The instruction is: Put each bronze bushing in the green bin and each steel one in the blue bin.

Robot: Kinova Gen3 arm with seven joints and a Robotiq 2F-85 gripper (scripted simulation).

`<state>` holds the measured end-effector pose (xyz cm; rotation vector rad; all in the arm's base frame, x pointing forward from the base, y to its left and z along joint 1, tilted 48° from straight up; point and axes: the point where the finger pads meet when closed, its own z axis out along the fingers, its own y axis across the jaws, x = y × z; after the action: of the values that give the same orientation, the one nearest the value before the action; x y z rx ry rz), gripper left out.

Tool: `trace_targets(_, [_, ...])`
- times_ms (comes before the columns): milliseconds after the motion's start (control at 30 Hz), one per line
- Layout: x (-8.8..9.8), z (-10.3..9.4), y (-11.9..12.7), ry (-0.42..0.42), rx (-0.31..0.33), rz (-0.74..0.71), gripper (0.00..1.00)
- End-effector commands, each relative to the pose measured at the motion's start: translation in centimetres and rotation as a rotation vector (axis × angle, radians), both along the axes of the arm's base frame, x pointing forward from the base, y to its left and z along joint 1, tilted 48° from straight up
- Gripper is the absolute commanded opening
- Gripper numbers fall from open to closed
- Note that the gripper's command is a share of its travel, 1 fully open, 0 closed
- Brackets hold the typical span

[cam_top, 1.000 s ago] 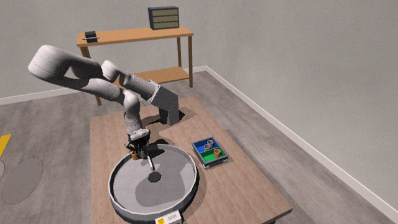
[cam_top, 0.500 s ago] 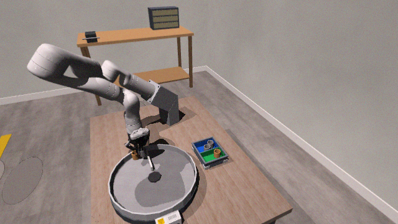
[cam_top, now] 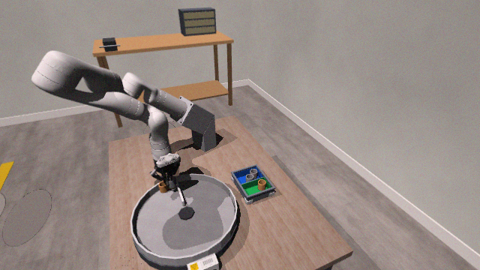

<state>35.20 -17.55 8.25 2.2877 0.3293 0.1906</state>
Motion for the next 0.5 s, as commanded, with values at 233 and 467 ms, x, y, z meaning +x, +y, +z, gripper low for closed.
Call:
trace_targets(233, [-0.03,0.23,0.27,-0.001,0.0,0.001,0.0])
trace_targets(467, [-0.08,0.4,0.44,-0.001,0.001,0.001,0.0])
